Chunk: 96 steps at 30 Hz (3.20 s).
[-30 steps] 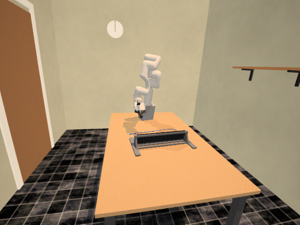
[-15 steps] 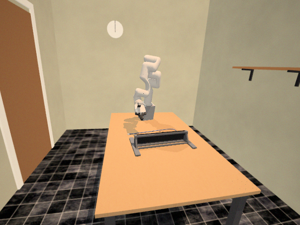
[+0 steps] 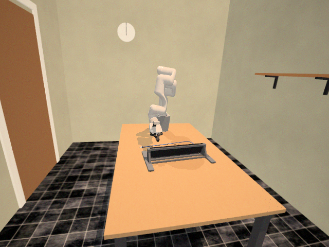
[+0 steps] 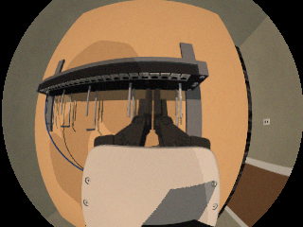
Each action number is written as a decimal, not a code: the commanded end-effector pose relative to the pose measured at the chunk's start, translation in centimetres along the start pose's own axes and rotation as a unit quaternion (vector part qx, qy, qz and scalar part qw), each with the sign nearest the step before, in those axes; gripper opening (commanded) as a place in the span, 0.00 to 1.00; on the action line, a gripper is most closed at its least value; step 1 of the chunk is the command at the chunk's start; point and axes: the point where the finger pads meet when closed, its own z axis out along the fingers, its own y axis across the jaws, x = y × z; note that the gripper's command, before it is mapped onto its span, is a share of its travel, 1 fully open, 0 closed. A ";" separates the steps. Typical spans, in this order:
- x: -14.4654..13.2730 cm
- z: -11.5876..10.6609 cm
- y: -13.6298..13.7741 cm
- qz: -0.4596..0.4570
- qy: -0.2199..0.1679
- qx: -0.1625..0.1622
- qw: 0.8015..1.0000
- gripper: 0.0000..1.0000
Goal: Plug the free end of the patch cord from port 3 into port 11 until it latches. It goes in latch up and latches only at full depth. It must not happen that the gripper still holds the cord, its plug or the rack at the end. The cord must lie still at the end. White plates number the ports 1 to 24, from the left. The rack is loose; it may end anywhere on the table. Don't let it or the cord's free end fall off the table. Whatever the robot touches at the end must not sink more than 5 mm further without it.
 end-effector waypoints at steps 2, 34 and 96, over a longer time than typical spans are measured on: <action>0.2 1.8 0.3 -0.001 0.001 -0.001 1.000 0.00; 0.2 1.9 0.3 -0.001 0.001 -0.001 1.000 0.00; -0.6 -12.0 -0.3 -0.021 -0.016 0.020 0.999 0.00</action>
